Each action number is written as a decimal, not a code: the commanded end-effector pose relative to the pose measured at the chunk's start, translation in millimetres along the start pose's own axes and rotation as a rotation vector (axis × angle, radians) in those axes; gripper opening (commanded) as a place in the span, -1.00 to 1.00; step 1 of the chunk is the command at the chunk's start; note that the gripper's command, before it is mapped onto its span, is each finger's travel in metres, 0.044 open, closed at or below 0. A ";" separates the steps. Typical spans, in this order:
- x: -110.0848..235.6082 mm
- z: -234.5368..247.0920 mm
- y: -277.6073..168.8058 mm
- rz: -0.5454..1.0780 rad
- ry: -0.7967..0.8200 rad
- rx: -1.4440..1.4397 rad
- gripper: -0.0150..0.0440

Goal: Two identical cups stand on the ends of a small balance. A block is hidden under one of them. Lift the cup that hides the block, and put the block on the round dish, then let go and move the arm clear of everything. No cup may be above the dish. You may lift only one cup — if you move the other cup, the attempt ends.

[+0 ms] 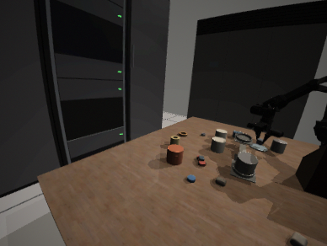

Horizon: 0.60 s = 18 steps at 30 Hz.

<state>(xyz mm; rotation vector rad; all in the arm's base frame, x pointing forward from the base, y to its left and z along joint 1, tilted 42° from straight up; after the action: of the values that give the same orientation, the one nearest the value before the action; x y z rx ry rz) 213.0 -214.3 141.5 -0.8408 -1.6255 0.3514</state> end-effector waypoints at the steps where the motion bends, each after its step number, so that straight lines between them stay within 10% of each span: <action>1: -5.1 0.9 1.7 -0.006 0.004 0.006 -0.49; 18: -18.1 -0.6 -0.6 0.002 -0.003 -0.001 -0.31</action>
<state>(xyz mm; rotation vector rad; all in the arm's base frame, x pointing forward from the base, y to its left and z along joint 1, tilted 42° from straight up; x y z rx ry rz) 213.8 -227.3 128.4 -0.8405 -1.6272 0.3544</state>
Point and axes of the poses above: the point midway between the two fingers, 35 mm back from their tips, its own x axis back along the fingers, its own z axis across the jaws, y = z × x, the point moved 1 cm from there along x, back along the fingers, and after that the axes turned 11 degrees about x, right-handed, at the moved point
